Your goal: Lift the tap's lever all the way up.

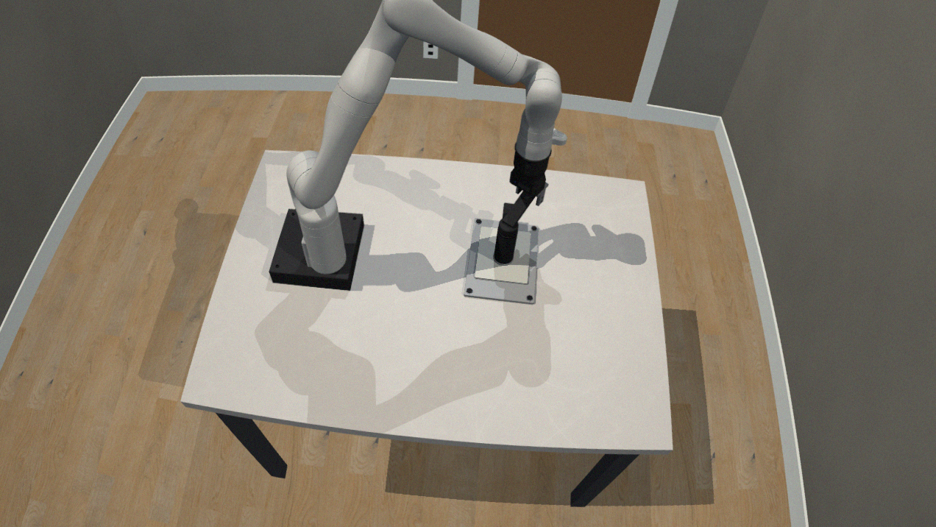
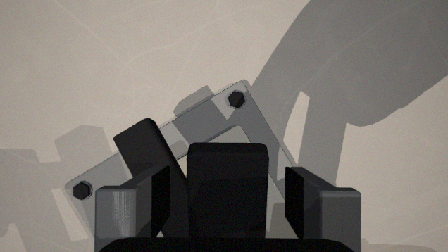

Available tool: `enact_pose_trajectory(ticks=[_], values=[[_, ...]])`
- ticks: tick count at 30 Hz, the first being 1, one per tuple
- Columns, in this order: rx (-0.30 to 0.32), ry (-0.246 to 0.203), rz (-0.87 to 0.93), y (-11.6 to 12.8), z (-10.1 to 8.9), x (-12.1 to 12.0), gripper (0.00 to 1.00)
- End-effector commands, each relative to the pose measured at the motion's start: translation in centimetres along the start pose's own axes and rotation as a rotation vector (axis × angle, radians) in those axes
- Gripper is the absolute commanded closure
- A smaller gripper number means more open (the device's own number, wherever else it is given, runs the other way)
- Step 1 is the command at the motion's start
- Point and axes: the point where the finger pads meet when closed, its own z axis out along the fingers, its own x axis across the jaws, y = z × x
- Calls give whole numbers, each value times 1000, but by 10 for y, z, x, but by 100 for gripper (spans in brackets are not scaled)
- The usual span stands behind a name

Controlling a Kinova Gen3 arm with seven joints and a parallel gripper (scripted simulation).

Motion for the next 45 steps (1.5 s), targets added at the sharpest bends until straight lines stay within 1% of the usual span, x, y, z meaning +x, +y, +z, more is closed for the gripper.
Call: enact_pose_trajectory(ticks=[1,8,15,17,32,34,40,45], values=[[2,1,0,0,-1,0,0],[2,1,0,0,-2,0,0],[2,1,0,0,-11,0,0],[2,1,0,0,-11,0,0],[2,1,0,0,-52,0,0],[2,1,0,0,-52,0,0],[2,1,0,0,-64,0,0],[2,1,0,0,-69,0,0]])
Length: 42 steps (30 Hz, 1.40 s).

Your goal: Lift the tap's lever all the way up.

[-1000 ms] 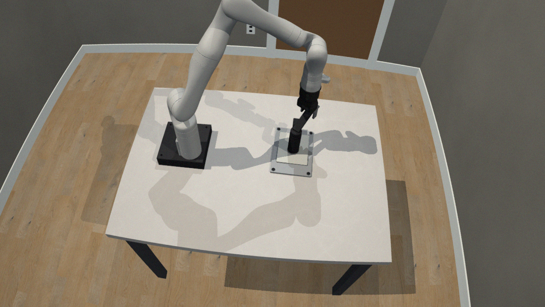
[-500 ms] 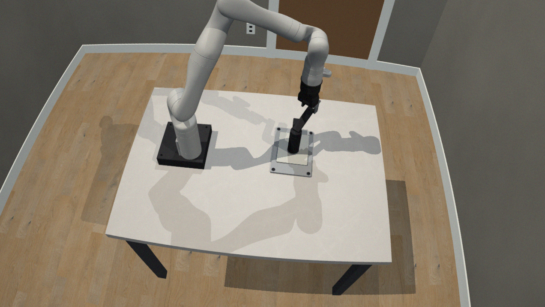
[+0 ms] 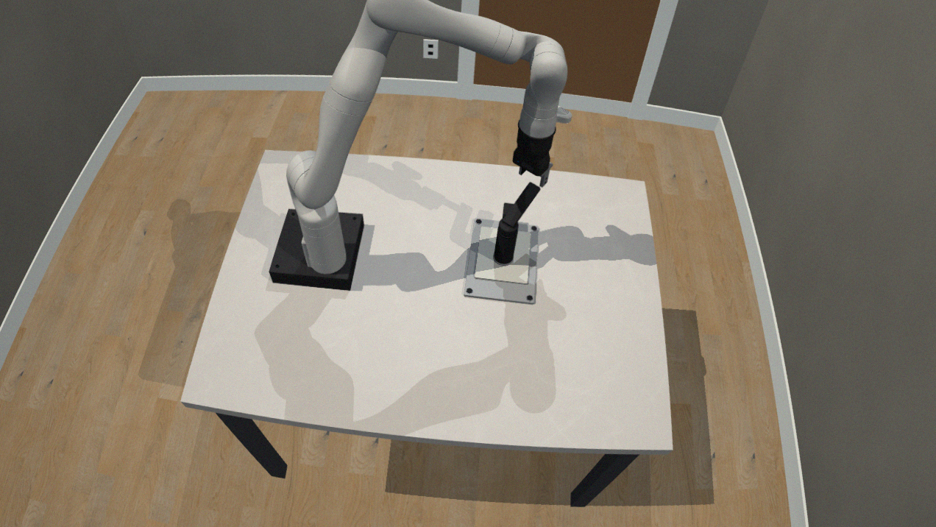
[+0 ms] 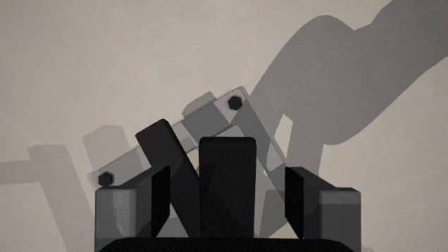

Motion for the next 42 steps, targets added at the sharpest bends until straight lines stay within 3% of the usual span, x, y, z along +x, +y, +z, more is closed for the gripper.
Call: enact_pose_trajectory(ticks=[1,8,9,42], values=[[1,1,0,0,-4,0,0],[1,1,0,0,-5,0,0],[1,1,0,0,-5,0,100],[1,1,0,0,-5,0,100]])
